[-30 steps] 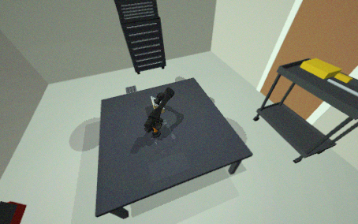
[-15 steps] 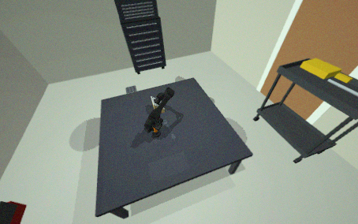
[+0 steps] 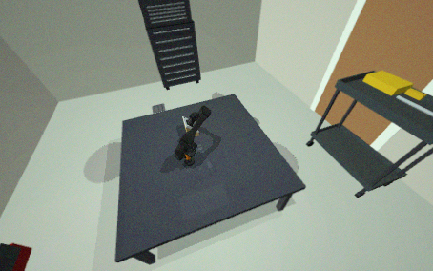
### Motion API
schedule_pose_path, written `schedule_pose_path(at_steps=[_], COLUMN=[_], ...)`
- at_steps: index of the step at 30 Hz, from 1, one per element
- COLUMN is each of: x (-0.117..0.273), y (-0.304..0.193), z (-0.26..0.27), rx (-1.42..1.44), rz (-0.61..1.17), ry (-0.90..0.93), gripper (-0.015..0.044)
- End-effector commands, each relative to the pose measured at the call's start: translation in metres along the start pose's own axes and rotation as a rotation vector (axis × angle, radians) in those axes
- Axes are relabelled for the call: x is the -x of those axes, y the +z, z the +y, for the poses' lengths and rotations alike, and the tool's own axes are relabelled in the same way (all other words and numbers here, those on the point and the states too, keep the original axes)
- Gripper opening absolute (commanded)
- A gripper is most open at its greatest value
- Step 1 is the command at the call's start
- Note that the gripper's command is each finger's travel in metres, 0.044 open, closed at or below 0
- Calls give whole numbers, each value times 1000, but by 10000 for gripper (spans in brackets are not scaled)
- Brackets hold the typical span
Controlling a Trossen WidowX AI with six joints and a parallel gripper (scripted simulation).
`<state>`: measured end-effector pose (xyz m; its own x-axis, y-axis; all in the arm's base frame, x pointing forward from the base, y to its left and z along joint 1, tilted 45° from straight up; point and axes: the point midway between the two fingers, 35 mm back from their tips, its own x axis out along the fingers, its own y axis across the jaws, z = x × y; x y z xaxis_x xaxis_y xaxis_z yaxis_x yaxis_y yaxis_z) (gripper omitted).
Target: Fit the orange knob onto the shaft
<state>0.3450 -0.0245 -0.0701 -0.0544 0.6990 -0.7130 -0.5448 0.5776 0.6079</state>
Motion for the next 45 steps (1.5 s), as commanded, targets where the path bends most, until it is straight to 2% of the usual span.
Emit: schedule_pose_path(at_steps=[1, 45], x=[3, 2], y=[0, 0], z=[0, 0], rx=[-8, 94], rz=[-4, -4], ry=[0, 0], gripper=[0, 0])
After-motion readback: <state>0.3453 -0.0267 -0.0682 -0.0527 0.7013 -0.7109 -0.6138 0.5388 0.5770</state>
